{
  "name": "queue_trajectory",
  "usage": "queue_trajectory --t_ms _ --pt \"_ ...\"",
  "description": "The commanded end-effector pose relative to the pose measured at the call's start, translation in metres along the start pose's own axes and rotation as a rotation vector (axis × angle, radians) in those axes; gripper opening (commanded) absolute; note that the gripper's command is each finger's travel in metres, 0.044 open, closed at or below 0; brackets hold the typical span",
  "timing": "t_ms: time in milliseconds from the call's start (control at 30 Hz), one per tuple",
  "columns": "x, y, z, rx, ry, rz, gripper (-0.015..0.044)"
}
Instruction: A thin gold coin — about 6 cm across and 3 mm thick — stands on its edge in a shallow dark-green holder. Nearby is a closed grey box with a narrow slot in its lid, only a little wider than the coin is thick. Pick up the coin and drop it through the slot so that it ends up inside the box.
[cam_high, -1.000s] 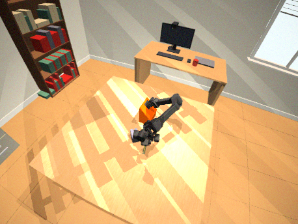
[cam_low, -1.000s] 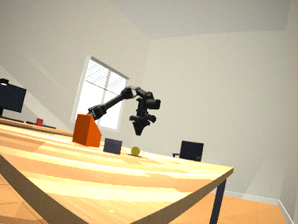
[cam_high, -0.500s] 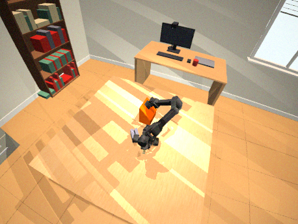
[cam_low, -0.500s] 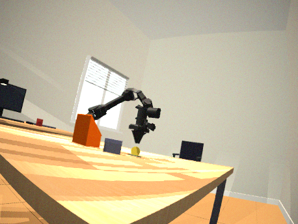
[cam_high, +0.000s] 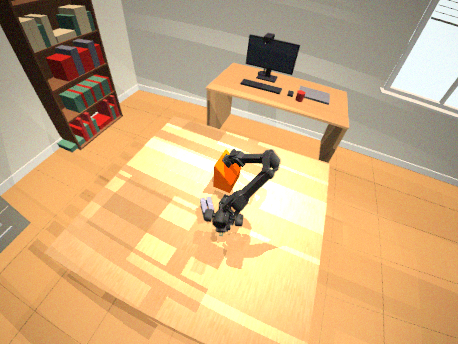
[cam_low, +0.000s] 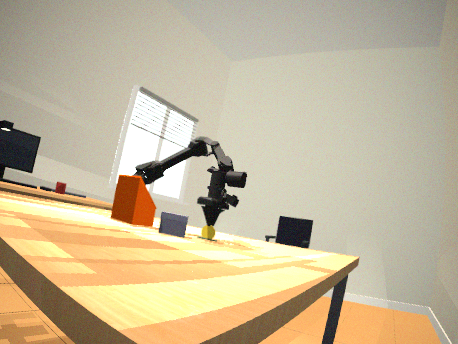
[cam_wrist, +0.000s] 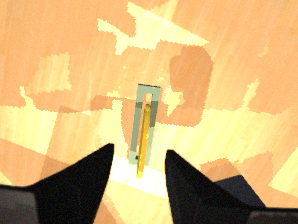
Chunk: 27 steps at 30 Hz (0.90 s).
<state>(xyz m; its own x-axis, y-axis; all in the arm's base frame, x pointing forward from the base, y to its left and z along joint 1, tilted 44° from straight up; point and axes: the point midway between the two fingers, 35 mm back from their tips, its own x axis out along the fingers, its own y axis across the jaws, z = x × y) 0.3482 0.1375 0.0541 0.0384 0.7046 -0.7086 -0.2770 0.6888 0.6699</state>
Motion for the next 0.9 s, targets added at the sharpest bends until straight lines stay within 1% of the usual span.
queue_trajectory --t_ms 0,767,867 --pt "0.008 -0.002 -0.003 0.012 0.008 -0.004 0.0161" --pt "0.043 -0.001 -0.004 0.012 0.007 -0.001 0.0161" --pt "0.043 -0.001 -0.004 0.012 0.007 -0.001 0.0082"
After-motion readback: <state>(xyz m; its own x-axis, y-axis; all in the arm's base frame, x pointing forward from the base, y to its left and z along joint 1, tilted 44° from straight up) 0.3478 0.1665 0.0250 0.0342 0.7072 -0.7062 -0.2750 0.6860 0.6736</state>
